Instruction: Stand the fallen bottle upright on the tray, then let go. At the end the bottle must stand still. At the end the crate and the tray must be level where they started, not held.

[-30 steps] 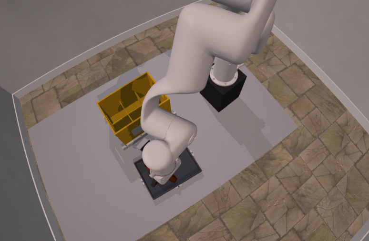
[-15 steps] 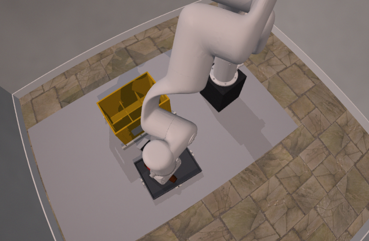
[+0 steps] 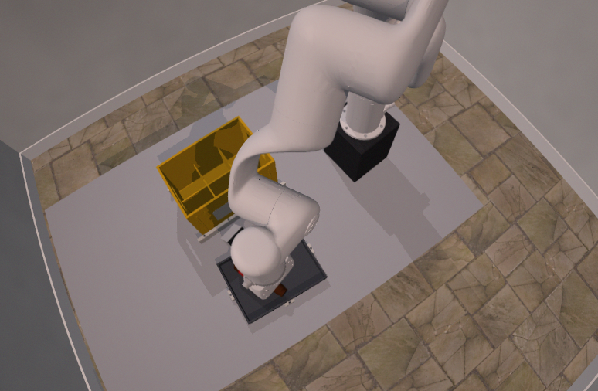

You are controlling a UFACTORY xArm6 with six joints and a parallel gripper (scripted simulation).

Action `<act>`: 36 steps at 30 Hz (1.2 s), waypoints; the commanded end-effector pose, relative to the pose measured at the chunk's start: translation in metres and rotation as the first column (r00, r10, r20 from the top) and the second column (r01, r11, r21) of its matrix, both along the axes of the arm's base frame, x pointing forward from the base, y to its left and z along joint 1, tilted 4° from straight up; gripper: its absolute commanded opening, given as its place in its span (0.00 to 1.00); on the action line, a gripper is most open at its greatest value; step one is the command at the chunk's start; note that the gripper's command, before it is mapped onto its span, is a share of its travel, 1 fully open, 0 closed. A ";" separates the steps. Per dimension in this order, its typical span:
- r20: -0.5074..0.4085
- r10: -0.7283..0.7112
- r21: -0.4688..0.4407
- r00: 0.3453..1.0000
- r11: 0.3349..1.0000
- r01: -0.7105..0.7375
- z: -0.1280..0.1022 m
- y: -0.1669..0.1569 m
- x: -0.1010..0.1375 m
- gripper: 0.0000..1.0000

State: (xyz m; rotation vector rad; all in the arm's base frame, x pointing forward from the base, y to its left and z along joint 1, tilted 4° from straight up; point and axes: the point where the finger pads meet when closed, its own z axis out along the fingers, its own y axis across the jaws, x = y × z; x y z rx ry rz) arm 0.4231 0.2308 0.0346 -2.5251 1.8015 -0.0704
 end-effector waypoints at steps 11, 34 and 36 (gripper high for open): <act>0.004 0.000 0.002 1.000 1.000 0.000 0.002 0.001 0.001 0.65; 0.004 0.000 0.002 1.000 1.000 0.000 0.002 0.001 0.001 0.65; 0.004 0.000 0.002 1.000 1.000 0.000 0.002 0.001 0.001 0.65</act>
